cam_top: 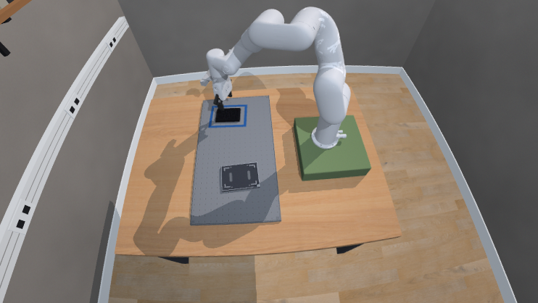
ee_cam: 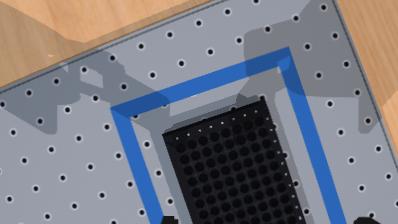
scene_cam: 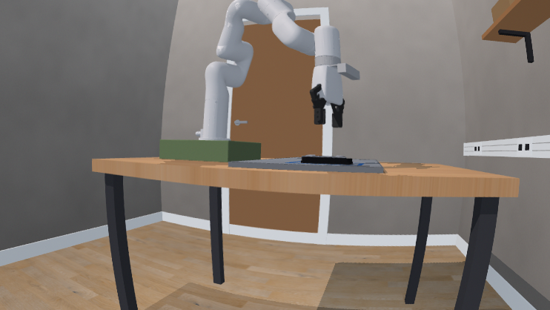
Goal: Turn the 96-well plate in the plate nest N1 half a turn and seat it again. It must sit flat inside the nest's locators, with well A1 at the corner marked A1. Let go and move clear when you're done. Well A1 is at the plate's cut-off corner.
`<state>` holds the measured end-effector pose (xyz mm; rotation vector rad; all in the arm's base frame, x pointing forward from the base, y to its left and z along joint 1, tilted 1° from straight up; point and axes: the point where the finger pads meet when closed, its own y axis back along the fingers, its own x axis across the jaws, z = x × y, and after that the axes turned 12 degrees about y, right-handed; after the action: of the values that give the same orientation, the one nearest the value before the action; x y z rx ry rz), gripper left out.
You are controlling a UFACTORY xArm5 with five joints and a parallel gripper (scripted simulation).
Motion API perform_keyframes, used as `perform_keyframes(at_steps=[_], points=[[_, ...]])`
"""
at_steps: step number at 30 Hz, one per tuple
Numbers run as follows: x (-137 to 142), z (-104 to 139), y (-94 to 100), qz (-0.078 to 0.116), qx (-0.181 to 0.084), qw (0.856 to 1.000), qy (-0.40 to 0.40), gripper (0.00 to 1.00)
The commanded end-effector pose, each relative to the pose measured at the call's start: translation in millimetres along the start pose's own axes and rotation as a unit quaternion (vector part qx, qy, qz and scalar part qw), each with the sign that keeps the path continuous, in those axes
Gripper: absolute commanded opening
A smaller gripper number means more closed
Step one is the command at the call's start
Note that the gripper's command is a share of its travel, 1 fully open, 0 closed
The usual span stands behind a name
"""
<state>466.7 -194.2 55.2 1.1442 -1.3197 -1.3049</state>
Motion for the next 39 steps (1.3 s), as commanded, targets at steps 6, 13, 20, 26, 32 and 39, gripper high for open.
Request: perform_keyframes(at_steps=[6, 13, 20, 26, 32, 39], points=[[0.3, -1.4, 1.6, -0.001, 0.002, 0.99, -0.143, 1.0], [0.3, -1.4, 1.6, -0.001, 0.002, 0.966, -0.257, 1.0], [0.3, -1.4, 1.6, -0.002, 0.002, 0.93, -0.368, 1.0], [0.3, -1.4, 1.6, -0.002, 0.002, 0.903, -0.429, 1.0], [0.3, -1.4, 1.6, -0.002, 0.002, 0.856, -0.517, 1.0], [0.3, -1.4, 1.6, -0.002, 0.002, 0.818, -0.575, 1.0]])
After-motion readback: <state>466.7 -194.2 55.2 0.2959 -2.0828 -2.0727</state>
